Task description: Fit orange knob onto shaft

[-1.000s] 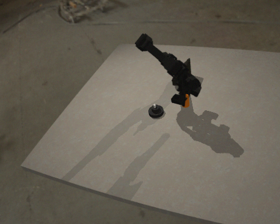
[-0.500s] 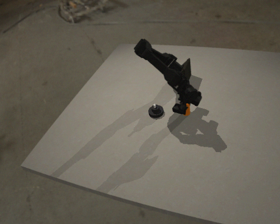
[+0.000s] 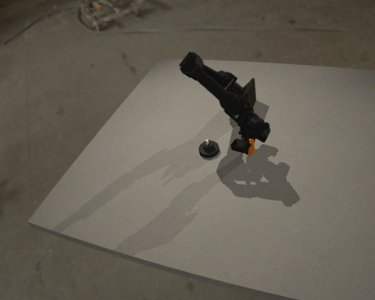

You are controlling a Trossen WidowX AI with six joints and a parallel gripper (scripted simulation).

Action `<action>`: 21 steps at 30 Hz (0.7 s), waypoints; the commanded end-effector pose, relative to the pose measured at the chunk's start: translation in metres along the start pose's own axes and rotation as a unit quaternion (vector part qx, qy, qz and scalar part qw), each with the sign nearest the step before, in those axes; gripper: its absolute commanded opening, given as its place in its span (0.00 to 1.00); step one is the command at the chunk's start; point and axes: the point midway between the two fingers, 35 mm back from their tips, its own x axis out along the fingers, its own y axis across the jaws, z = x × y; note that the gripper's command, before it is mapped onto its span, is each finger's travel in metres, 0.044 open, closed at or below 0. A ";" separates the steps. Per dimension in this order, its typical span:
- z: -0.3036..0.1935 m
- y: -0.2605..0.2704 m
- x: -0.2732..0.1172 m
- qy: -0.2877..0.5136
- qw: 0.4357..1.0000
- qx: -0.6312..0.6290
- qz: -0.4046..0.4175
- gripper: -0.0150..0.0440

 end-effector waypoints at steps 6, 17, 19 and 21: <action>0.000 0.000 0.000 0.000 1.000 0.001 0.000 0.66; 0.000 0.001 -0.082 -0.003 1.000 -0.001 -0.004 1.00; 0.000 0.001 -0.082 -0.003 1.000 -0.001 -0.004 1.00; 0.001 0.001 -0.083 -0.003 1.000 -0.001 -0.004 1.00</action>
